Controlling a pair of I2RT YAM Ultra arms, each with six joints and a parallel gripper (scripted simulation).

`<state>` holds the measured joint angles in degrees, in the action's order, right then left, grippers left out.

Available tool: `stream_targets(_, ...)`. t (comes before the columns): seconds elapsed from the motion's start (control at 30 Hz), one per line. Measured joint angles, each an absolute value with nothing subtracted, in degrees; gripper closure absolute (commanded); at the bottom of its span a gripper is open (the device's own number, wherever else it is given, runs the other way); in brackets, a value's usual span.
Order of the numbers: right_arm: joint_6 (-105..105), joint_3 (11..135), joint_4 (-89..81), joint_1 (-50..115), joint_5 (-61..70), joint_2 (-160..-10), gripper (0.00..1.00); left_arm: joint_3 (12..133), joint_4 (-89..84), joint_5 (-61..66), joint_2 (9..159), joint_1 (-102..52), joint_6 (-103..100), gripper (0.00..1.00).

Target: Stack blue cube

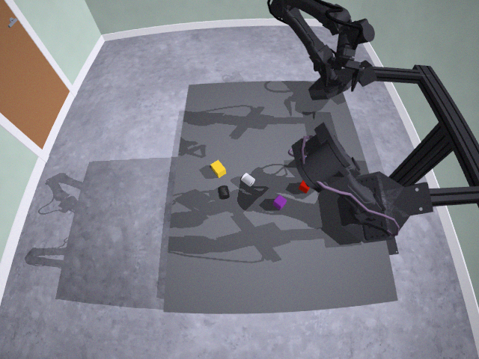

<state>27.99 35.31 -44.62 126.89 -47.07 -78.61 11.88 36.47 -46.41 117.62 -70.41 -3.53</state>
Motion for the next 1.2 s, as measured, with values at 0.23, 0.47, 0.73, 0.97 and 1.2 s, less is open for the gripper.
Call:
stream_targets(0.23, 33.85, 36.75, -50.70, 127.24, -46.00, -79.79, 0.00, 11.97, 35.31, -45.15, 117.99, -70.41, -1.96, 0.36)
stream_targets(0.47, 48.07, 41.34, -60.05, 128.55, -42.57, -84.47, 0.00, 21.52, 29.63, -40.88, 123.48, -70.30, 5.39, 0.36)
stream_targets(0.73, 66.43, 50.57, -71.44, 130.69, -38.54, -95.92, 0.00, 39.99, 18.68, -38.94, 135.92, -66.43, 16.45, 0.36)
stream_targets(0.97, 76.44, 55.20, -77.54, 131.50, -36.25, -102.21, 0.00, 54.43, 4.84, -39.03, 143.72, -64.93, 23.68, 0.36)
stream_targets(1.2, 79.40, 56.10, -79.59, 131.59, -35.83, -103.28, 0.00, 65.58, -6.15, -39.64, 148.31, -64.03, 27.00, 0.36)
